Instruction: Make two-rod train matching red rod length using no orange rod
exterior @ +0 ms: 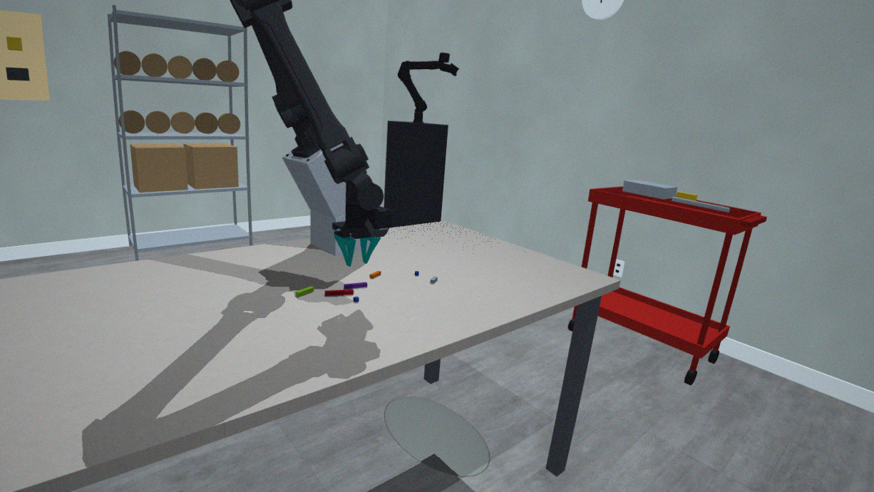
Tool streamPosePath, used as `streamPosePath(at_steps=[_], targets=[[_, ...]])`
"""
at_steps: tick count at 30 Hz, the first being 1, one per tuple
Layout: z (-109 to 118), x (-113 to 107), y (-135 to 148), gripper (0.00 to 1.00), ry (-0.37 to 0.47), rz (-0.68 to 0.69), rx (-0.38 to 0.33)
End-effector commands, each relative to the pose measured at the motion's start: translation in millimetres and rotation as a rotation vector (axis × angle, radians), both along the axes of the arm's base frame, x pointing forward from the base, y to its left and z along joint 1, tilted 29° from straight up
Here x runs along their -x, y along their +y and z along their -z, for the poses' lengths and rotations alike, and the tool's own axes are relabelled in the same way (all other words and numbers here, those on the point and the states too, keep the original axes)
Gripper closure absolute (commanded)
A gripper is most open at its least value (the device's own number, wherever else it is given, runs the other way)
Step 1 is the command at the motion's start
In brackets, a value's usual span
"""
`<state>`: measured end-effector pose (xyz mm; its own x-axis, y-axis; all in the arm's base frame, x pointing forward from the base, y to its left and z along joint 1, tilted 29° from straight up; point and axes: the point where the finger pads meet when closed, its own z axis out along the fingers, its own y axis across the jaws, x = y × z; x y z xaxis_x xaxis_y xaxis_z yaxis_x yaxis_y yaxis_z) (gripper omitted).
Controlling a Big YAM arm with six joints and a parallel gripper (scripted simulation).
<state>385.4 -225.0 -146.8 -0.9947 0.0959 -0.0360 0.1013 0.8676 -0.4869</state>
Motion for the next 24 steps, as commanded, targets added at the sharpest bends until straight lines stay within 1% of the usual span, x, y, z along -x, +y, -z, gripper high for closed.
streamPosePath(at_steps=[1,20,24], targets=[[-1.5,2.9,-0.8,0.00,0.003,0.017,-0.001],[-1.5,1.7,1.3,0.00,0.006,0.007,-0.001],[4.1,3.4,3.8,0.00,0.025,-0.041,0.000]])
